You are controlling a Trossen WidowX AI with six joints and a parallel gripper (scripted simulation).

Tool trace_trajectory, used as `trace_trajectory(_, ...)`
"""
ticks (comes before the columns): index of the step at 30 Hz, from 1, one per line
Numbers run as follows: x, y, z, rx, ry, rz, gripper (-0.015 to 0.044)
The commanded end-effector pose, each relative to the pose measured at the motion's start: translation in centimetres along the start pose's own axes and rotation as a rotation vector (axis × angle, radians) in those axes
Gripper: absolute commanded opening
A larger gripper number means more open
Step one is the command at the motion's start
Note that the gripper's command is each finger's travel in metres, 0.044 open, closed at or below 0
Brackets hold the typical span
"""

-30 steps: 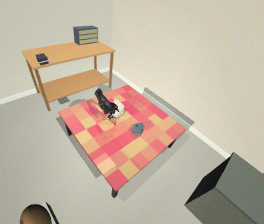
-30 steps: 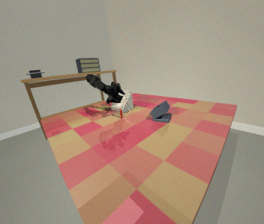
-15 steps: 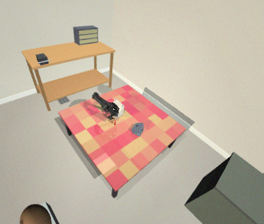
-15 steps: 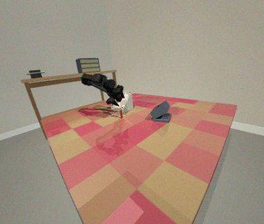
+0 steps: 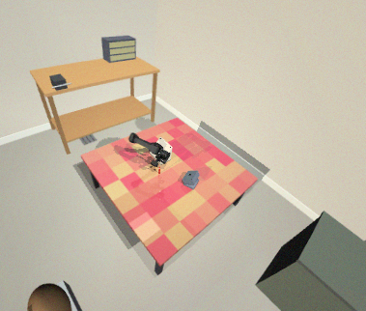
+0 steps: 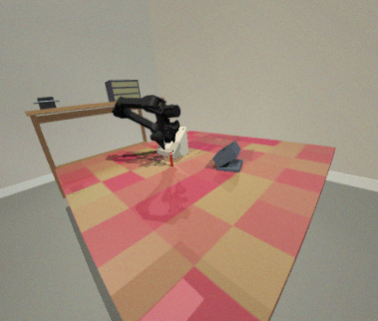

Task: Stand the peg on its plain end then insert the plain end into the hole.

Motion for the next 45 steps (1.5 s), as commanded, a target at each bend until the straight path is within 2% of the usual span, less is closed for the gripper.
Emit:
trace_trajectory(1, 0.53, 1.12, -0.52, 0.011, -0.108, -0.018, 0.0440)
trace_trajectory(13, 0.76, 1.51, -0.68, 0.010, -0.150, -0.009, 0.0440)
trace_trajectory(45, 0.69, 1.52, -0.17, -0.052, -0.145, 0.812, 0.0440)
Point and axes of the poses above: the point midway between the two fingers, 35 mm back from their tips, its own z axis out along the fingers, its own x axis across the jaws, y = z × x, the point moved 9 cm from there along -z, back along the fingers, and after that the axes turned 7 degrees about z, right-handed, at the moved point
